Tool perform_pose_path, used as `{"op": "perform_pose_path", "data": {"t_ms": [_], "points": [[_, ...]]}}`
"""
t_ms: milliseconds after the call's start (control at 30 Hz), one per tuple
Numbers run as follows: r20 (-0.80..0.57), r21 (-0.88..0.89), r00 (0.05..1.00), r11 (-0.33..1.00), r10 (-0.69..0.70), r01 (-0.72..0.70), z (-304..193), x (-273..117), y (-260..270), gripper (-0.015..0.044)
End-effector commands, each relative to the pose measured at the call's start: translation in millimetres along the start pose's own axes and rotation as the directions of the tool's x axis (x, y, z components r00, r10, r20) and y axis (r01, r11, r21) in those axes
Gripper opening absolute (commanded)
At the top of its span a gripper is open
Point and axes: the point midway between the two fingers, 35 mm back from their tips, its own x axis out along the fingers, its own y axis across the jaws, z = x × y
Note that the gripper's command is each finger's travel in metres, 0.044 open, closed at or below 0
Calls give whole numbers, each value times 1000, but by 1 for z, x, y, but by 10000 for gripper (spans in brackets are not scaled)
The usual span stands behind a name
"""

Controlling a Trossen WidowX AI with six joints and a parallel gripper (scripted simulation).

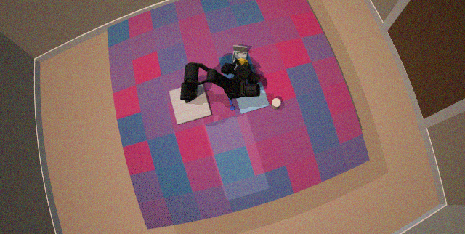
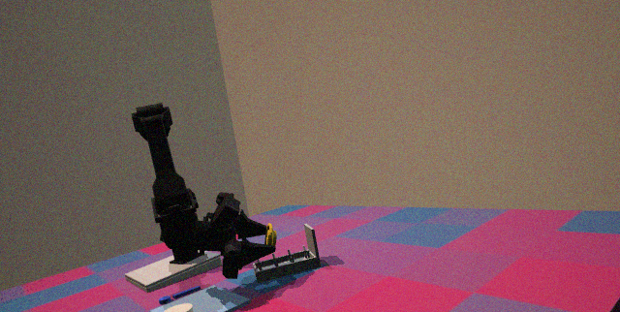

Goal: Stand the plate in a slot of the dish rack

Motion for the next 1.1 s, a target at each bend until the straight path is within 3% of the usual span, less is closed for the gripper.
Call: {"op": "perform_pose_path", "data": {"t_ms": [0, 400, 1067], "points": [[76, -92, 997, 996, 19, -12, -3, -6, 5, 0], [261, -380, 960, 925, 102, 5, -7, -18, 29, 0], [260, -379, 960, 925, 102, 5, -18, -12, 21, 0]]}}
